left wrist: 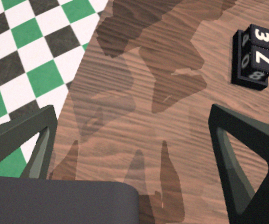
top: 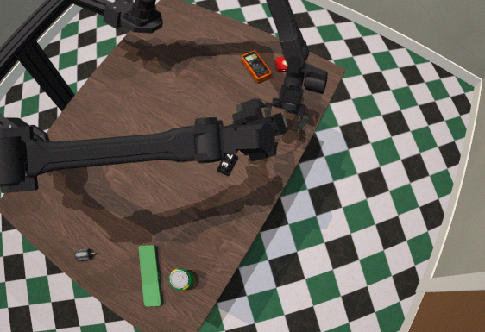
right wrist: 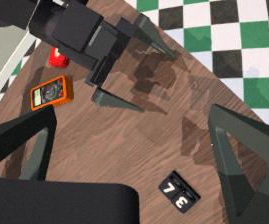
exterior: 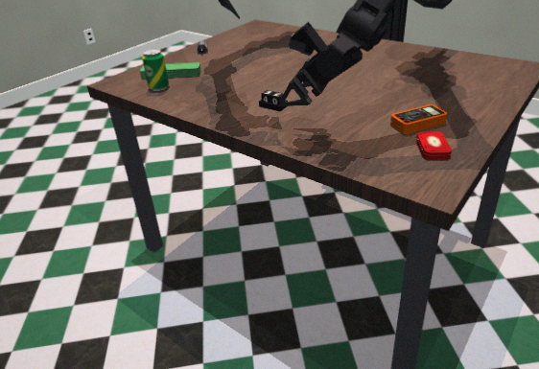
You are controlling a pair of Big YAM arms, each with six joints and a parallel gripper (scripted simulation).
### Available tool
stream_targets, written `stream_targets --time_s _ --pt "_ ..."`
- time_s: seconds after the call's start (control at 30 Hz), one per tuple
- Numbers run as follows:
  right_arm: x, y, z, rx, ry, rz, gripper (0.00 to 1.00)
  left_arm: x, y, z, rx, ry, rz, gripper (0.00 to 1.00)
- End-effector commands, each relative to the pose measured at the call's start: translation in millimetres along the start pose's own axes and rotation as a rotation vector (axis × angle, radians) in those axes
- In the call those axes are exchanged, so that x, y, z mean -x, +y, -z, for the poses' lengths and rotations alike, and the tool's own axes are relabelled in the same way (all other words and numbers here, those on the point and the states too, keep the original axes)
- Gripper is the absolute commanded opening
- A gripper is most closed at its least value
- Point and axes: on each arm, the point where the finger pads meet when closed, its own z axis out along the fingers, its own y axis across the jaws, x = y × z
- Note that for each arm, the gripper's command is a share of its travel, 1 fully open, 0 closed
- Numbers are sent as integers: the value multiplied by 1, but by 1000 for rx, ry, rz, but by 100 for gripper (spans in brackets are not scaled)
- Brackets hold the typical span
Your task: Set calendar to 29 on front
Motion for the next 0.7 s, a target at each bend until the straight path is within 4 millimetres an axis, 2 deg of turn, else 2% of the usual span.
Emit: stream_targets --time_s 0.0,0.03,0.2,0.27,0.4,0.43,0.5,0.57,0.6,0.63,0.67 --pt "35 24 35 -12 -87 23 100 14 -20 -7 -40 28 -94 100" --pt "36 35 50 -24 -104 33 100 17 -30 -5 -52 76 -146 100" --pt "29 77 113 -86 -176 76 100 11 -95 -19 -177 313 -330 100" --pt "23 91 135 -106 -204 89 100 3 -125 -29 -248 390 -399 100" --pt "4 114 178 -150 -259 106 100 7 -159 -20 -324 521 -560 100" --pt "-3 117 189 -163 -272 108 100 -7 -185 -35 -400 560 -593 100" --pt "-17 123 207 -189 -295 111 100 -1 -202 -45 -445 599 -693 100" --pt "-17 123 207 -189 -295 111 100 -1 -202 -45 -445 599 -693 100" --pt "-27 115 216 -213 -304 98 100 17 -189 -59 -410 599 -766 100" --pt "-41 130 224 -216 -316 116 100 22 -198 -69 -432 614 -834 100" --pt "-56 133 231 -233 -323 121 100 28 -203 -77 -444 634 -899 100"
